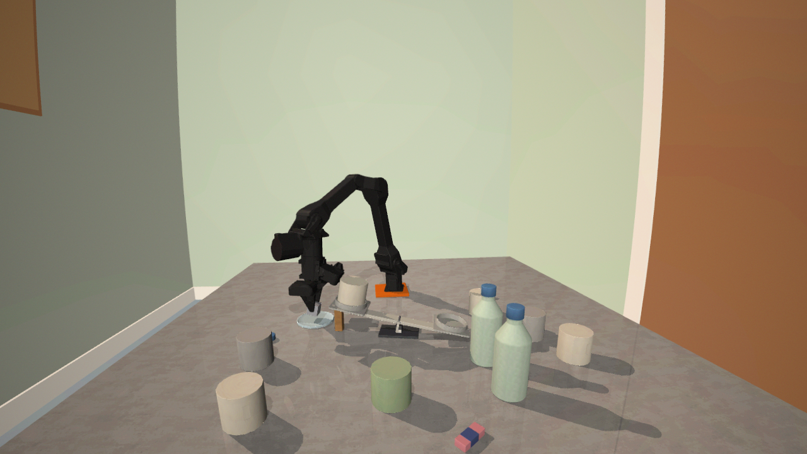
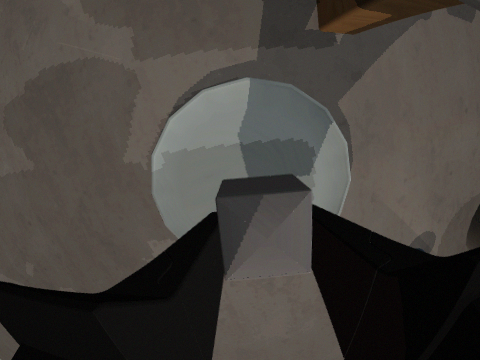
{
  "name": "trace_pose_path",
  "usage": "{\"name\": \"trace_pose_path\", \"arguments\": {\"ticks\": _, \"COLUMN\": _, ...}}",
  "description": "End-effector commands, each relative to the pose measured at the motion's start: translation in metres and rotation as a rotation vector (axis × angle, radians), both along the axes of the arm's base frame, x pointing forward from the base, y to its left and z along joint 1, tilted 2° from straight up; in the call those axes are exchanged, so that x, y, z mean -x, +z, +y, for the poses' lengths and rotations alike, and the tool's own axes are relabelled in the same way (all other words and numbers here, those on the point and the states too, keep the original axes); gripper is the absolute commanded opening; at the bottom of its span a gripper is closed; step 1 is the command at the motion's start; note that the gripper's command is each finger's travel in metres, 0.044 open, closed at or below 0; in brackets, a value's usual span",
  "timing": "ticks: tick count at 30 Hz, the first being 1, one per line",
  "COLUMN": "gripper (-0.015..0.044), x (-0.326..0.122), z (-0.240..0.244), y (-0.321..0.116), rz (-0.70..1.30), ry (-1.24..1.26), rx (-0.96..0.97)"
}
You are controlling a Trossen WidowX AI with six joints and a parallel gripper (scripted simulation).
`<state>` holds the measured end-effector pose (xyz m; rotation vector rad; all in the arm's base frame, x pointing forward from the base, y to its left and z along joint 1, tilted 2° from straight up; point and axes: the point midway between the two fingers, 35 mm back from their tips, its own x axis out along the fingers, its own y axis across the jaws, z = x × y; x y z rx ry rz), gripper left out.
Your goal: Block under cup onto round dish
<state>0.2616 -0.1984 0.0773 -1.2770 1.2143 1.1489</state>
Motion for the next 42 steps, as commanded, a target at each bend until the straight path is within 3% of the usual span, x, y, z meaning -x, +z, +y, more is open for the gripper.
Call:
{"name": "trace_pose_path", "arguments": {"ticks": 1, "gripper": 0.0, "x": 0.001, "z": 0.001, "y": -0.009, "rz": 0.008, "ry": 0.005, "rx": -0.01}}
{"name": "trace_pose_path", "arguments": {"ticks": 10, "gripper": 0.0, "x": 0.001, "z": 0.001, "y": -0.021, "rz": 0.008, "ry": 0.005, "rx": -0.01}}
{"name": "trace_pose_path", "arguments": {"ticks": 27, "gripper": 0.044, "x": -0.001, "z": -0.002, "y": -0.011, "rz": -0.009, "ry": -0.016, "rx": 0.007}}
{"name": "trace_pose_path", "arguments": {"ticks": 42, "gripper": 0.044, "x": 0.003, "z": 0.004, "y": 0.041, "rz": 0.008, "ry": 0.005, "rx": -0.01}}
